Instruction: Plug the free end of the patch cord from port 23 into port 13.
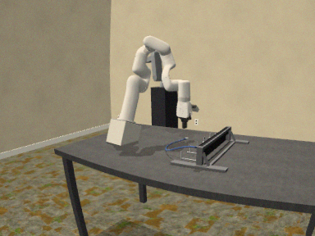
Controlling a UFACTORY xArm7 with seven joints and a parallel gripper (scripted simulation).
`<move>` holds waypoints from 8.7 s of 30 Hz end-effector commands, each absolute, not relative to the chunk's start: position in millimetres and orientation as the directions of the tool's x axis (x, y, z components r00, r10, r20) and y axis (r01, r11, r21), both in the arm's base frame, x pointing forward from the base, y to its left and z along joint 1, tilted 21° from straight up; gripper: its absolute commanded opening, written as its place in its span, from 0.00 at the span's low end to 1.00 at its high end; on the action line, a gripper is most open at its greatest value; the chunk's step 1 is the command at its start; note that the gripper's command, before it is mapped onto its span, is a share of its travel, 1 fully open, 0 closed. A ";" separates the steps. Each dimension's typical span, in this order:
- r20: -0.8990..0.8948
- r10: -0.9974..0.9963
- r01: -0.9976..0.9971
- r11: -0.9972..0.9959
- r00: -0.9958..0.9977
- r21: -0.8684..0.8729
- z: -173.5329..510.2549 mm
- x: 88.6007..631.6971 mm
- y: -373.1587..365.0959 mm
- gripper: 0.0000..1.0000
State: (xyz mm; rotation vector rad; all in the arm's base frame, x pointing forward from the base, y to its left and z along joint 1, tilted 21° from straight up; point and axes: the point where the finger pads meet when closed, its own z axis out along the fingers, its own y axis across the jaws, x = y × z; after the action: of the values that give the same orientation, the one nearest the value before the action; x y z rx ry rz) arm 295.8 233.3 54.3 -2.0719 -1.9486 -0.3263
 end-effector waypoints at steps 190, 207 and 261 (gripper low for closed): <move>0.351 0.934 0.998 -0.053 0.065 -0.044 -15.5 296.7 261.1 0.38; 0.351 0.934 0.998 -0.053 0.065 -0.044 -17.4 296.7 261.8 0.38; 0.351 0.934 0.998 -0.052 0.065 -0.045 -17.7 296.0 261.8 0.00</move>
State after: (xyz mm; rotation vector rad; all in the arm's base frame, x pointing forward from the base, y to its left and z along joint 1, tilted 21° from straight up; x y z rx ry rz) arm 296.1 261.7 -17.9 -2.0714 -1.9492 -0.3297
